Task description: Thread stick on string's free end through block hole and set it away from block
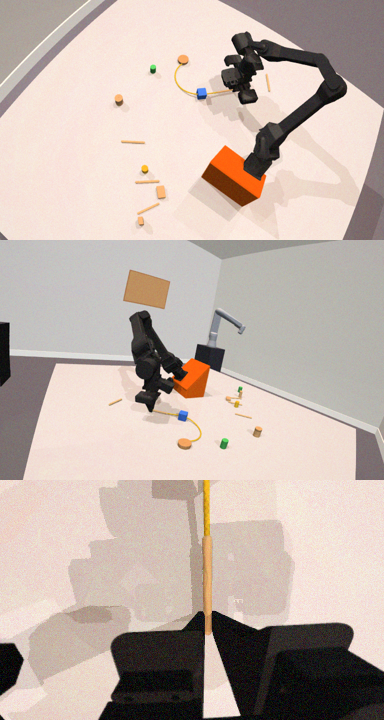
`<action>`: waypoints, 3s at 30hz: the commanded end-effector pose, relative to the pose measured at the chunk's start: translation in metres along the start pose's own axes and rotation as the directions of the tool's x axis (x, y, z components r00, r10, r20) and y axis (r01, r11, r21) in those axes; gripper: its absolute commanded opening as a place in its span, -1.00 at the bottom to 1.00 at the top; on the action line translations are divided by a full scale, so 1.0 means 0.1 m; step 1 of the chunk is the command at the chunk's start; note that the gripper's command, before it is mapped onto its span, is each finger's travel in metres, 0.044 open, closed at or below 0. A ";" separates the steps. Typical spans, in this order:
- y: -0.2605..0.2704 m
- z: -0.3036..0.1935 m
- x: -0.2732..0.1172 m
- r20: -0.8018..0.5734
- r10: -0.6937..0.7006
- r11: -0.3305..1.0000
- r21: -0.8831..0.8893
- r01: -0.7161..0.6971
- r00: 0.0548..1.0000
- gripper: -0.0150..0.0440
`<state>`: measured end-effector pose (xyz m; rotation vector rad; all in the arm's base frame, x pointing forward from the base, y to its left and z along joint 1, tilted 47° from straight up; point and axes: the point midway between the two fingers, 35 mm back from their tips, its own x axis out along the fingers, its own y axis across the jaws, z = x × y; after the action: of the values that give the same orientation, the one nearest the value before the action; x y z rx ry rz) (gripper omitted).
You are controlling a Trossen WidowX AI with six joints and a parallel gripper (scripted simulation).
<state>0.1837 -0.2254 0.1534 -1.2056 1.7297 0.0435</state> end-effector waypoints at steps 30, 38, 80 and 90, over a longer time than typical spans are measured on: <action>-0.01 -0.03 0.03 -0.011 0.002 1.000 0.007 -0.002 1.000 -0.49; -0.01 -0.03 0.03 -0.011 0.002 1.000 0.007 -0.002 1.000 -0.49; -0.02 0.08 -0.79 0.003 -0.004 1.000 0.005 0.004 1.000 0.22; -0.04 0.11 -0.81 0.015 -0.009 1.000 0.002 0.009 1.000 0.93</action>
<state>0.1946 -0.1705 0.2045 -1.2085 1.7124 0.0424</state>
